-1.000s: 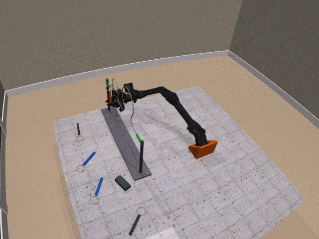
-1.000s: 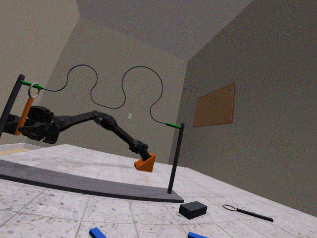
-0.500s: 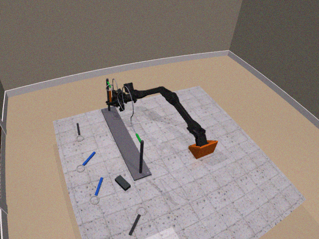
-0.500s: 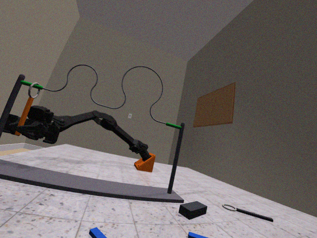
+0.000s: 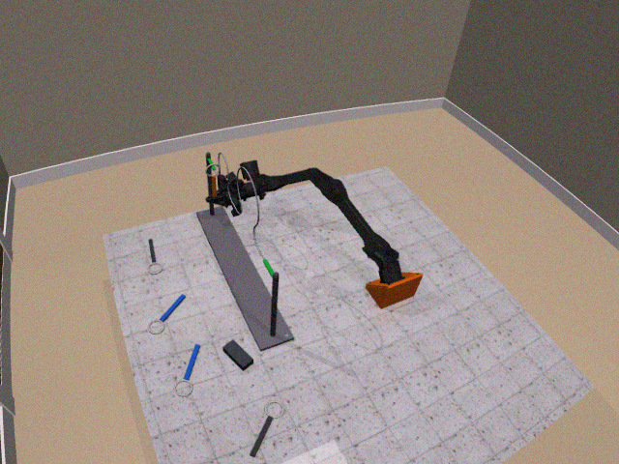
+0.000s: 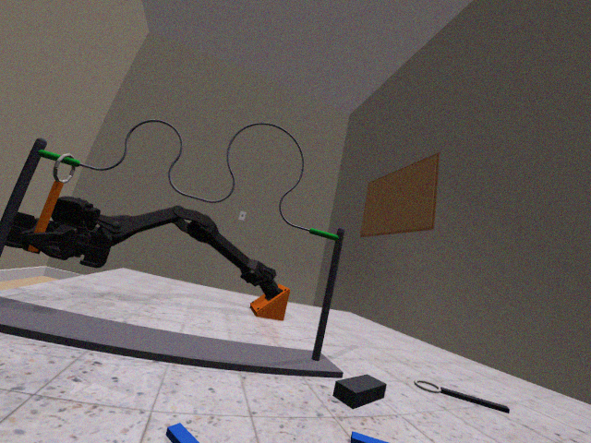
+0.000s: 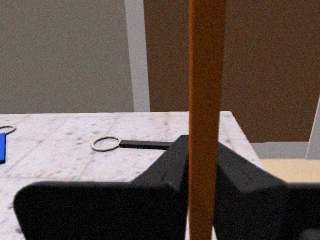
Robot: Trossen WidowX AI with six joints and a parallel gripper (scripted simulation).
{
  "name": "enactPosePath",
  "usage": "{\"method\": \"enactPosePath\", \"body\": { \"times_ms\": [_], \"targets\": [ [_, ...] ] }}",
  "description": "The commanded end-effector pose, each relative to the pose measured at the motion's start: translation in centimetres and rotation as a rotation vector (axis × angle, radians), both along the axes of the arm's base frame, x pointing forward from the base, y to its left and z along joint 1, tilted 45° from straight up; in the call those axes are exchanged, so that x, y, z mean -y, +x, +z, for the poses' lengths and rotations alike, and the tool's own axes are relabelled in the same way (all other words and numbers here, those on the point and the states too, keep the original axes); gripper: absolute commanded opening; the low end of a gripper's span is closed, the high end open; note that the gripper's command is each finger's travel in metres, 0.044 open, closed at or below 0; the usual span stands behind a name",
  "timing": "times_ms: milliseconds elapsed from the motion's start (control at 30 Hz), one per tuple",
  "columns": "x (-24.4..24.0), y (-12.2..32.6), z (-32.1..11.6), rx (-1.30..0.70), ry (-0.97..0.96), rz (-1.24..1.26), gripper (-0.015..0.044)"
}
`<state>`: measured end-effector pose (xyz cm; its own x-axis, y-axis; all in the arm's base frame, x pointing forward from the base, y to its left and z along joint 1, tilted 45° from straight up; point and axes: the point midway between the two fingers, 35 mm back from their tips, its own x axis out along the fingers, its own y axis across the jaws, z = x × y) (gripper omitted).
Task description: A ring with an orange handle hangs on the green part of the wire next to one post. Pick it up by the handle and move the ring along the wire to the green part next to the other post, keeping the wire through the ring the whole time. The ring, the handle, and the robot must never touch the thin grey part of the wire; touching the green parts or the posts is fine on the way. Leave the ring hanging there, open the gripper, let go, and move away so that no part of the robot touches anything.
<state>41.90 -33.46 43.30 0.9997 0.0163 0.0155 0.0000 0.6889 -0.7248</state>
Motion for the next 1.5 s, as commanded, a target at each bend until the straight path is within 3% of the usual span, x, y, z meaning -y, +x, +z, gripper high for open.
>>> {"method": "enactPosePath", "body": {
  "times_ms": [0,967,1467],
  "targets": [
    [-0.6,0.0,0.4,0.002,0.002,-0.002,-0.015],
    [-1.1,-0.1,0.9,0.001,0.004,-0.006,-0.015],
    [-2.4,-3.2,0.1,-0.177,0.006,-0.192,-0.015]
  ]
}}
